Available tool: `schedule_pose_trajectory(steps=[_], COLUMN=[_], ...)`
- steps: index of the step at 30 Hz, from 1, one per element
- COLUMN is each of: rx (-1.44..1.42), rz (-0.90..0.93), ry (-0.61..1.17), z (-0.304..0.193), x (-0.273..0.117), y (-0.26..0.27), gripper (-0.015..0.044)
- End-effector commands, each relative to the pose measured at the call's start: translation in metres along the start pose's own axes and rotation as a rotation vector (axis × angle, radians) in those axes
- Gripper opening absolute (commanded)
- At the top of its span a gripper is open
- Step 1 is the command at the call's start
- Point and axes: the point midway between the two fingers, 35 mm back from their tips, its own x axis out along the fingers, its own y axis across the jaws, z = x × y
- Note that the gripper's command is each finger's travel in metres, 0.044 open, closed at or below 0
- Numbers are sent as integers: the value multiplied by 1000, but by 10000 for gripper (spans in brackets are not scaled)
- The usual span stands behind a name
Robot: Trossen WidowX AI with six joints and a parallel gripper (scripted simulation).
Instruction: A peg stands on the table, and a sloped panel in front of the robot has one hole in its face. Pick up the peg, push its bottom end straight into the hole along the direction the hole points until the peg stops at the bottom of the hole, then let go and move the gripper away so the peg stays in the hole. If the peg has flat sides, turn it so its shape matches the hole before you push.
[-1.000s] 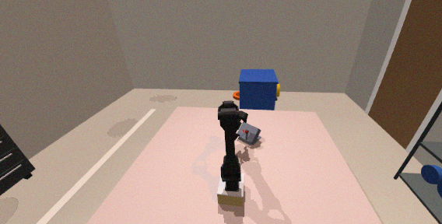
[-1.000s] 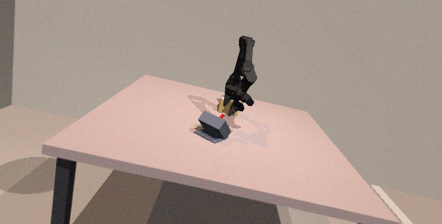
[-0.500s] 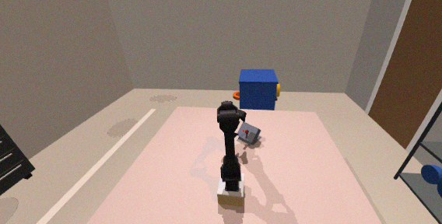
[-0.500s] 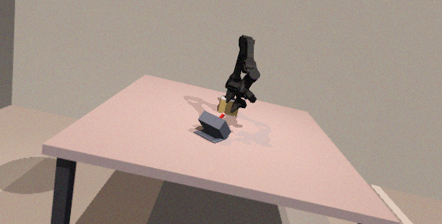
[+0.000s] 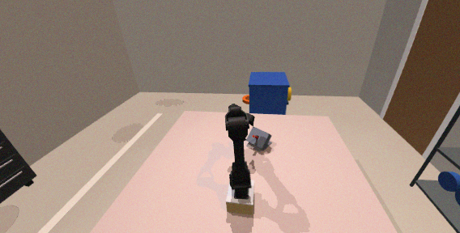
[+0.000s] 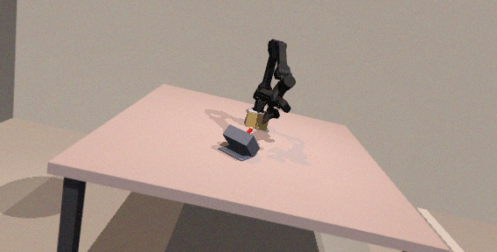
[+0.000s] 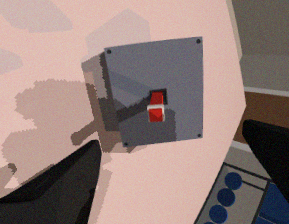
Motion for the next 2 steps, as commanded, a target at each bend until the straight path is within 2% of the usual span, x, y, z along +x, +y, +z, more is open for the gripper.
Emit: schedule_pose_trajectory(steps=[1, 2], rx=[6, 6], rz=[-8, -8], ry=[-2, -2], z=[0, 0], x=[-9, -10], y=[-2, -1], gripper=[440, 440])
